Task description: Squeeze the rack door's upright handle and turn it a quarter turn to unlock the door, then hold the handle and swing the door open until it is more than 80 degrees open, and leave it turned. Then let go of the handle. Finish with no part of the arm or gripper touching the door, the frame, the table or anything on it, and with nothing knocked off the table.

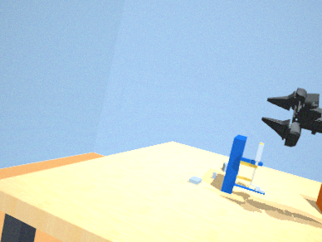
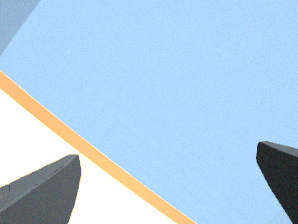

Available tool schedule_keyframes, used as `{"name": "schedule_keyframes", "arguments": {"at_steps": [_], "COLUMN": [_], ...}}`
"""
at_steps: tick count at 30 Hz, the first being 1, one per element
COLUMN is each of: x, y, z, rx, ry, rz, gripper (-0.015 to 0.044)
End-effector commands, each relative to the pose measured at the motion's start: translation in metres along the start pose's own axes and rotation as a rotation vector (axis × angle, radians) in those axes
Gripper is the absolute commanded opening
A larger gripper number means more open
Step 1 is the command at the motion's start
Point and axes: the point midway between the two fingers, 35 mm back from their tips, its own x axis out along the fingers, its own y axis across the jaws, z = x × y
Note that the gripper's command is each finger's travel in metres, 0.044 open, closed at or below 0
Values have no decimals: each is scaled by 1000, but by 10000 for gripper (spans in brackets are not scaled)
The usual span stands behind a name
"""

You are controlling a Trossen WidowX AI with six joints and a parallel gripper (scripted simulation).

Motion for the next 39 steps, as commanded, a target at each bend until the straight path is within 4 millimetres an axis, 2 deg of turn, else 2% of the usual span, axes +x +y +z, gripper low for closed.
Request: {"name": "schedule_keyframes", "arguments": {"at_steps": [1, 4, 12, 21, 39], "x": [1, 8, 30, 44, 45], "y": [0, -3, -16, -34, -66], "z": [-1, -10, -42, -80, -147], "rx": [-2, -26, -90, -129, -58], "ry": [4, 67, 280, 511, 916], "rz": [0, 4, 26, 72, 226], "gripper": [374, 295, 295, 295, 295]}}
